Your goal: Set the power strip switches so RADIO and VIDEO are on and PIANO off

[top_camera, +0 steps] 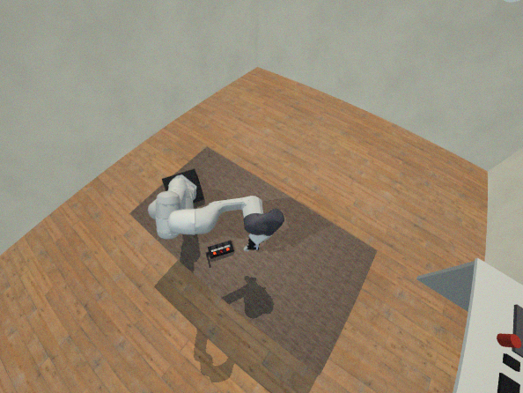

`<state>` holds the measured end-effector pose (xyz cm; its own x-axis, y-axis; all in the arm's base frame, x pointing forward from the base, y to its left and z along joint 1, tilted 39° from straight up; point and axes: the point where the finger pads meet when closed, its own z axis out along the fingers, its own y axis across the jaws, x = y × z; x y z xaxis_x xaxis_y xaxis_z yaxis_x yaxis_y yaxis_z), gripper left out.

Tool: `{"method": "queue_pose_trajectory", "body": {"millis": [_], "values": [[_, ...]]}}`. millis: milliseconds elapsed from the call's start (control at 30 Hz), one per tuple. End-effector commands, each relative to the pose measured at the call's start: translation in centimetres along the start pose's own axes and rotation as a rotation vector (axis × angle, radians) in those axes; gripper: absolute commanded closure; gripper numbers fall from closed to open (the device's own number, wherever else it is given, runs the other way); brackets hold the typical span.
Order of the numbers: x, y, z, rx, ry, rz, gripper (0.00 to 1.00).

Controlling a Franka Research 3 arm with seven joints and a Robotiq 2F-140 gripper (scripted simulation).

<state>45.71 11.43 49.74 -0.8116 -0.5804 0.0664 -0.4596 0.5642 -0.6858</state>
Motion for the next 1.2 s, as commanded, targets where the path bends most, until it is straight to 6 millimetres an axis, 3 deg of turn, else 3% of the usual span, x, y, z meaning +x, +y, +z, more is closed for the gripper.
{"method": "queue_pose_trajectory", "body": {"millis": [0,67,100,167,200,300,333,433,467,633,667,733,767,867,900,1000,1033,1167], "values": [[-0.4,-1.0,0.6,0.015,-0.053,0.181,1.0],[-0.4,-1.0,0.6,0.015,-0.053,0.181,1.0],[1.0,-2.6,2.3,0.006,-0.072,0.277,1.0],[1.0,-2.6,2.3,0.006,-0.072,0.277,1.0],[2.3,-3.8,4.0,-0.005,-0.092,0.37,1.0],[2.3,-3.8,4.0,-0.005,-0.092,0.37,1.0],[3.7,-4.8,5.6,-0.018,-0.111,0.461,1.0],[3.7,-4.8,5.6,-0.018,-0.111,0.461,1.0],[5.0,-5.5,7.1,-0.032,-0.132,0.547,1.0],[5.0,-5.5,7.1,-0.032,-0.132,0.547,1.0],[6.2,-6.0,8.6,-0.048,-0.152,0.629,1.0],[6.2,-6.0,8.6,-0.048,-0.152,0.629,1.0],[7.3,-6.3,9.8,-0.064,-0.172,0.706,1.0],[7.3,-6.3,9.8,-0.064,-0.172,0.706,1.0],[8.3,-6.4,11.0,-0.081,-0.192,0.778,1.0],[8.3,-6.4,11.0,-0.081,-0.192,0.778,1.0],[9.2,-6.3,12.0,-0.099,-0.212,0.844,1.0],[9.9,-6.1,12.8,-0.117,-0.23,0.904,1.0]]}}
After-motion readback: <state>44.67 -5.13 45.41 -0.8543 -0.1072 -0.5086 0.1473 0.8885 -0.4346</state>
